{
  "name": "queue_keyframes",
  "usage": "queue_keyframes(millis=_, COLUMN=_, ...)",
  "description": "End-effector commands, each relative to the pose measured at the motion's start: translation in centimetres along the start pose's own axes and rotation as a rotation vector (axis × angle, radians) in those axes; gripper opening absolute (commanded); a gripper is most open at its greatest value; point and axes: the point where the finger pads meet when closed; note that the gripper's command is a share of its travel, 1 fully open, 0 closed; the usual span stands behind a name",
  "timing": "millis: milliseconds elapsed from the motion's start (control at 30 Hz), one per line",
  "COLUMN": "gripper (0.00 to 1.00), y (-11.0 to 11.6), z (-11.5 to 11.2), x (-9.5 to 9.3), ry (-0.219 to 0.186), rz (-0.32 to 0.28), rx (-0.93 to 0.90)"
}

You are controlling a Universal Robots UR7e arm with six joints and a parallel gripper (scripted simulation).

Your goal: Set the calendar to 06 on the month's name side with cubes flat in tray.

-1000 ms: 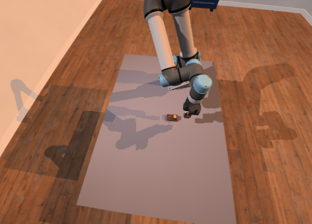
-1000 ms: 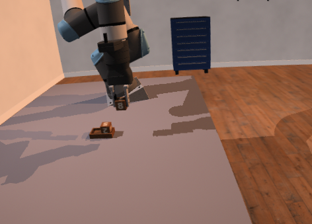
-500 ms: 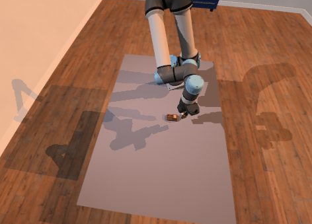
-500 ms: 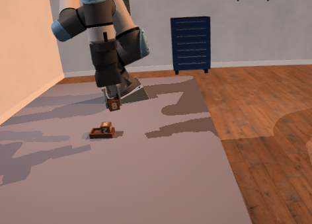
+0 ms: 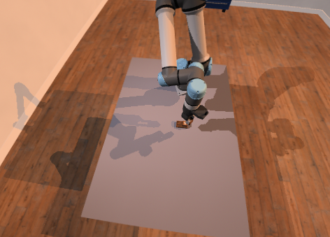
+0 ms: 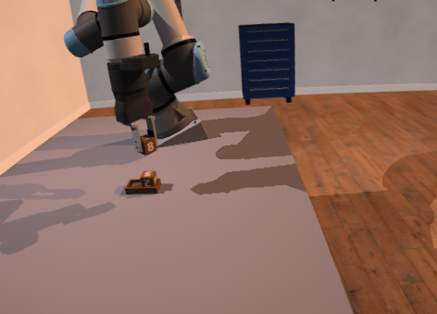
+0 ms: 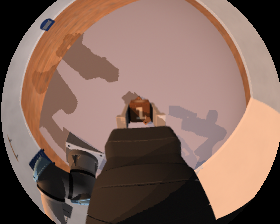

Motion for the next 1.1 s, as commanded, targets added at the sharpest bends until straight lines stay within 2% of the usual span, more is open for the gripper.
queue_keyframes(millis=0, gripper=0.60, y=0.8, z=0.4, x=0.1, ry=0.002, rz=0.000, rx=0.128)
queue_keyframes(millis=367, gripper=0.60, y=2.8, z=1.1, x=0.3, ry=0.004, rz=-0.003, rx=0.431)
queue_keyframes(millis=800, gripper=0.60, y=4.3, z=1.5, x=0.4, ry=0.006, rz=-0.006, rx=0.618)
queue_keyframes(millis=1067, gripper=0.60, y=4.7, z=1.6, x=0.4, ry=0.006, rz=-0.007, rx=0.669)
Point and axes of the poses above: the point where the finger pads meet when closed, its own x axis back along the fingers, its own z axis across the jaws, y = z × x, and after that the axes turned 1 degree about x, right-handed
